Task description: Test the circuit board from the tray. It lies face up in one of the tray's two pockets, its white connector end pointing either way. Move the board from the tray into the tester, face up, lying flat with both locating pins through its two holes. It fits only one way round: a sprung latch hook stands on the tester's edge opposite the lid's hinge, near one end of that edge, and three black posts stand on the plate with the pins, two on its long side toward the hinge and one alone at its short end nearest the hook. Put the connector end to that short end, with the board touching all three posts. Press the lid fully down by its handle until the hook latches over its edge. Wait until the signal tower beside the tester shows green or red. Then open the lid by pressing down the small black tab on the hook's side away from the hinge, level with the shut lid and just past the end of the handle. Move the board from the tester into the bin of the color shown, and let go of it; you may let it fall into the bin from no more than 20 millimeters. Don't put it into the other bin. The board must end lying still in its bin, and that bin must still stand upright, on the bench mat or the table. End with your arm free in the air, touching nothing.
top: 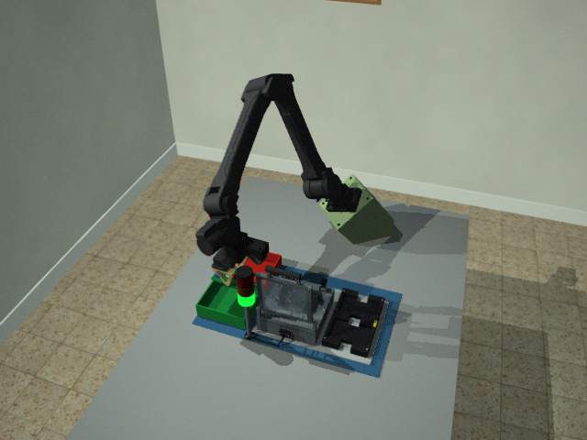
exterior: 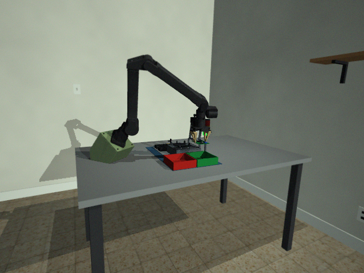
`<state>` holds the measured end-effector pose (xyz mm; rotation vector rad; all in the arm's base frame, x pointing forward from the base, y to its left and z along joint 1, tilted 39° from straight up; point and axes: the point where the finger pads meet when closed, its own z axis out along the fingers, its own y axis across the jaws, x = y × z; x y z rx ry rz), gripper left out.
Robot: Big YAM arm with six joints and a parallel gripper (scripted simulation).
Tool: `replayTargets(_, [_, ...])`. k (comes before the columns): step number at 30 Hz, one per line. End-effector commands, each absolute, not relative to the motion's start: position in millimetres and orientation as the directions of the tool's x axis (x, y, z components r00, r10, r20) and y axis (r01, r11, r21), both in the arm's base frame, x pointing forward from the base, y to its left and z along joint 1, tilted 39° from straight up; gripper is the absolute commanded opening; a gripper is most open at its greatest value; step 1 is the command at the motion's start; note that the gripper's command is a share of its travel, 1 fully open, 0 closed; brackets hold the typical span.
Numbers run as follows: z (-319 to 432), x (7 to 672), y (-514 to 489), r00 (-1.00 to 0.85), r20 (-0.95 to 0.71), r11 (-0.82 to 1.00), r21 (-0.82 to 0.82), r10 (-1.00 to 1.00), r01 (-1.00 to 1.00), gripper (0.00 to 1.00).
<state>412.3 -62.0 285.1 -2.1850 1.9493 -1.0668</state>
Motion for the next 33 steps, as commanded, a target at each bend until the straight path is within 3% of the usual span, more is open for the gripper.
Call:
replayTargets(1, [300.5,430.4,-66.8,0.012,0.482,-0.26,-0.45,-0.876,-0.854,0.72])
replayTargets(33, [299.7,433.6,-79.9,0.025,0.484,-0.265,-0.435,-0.875,-0.86,0.72])
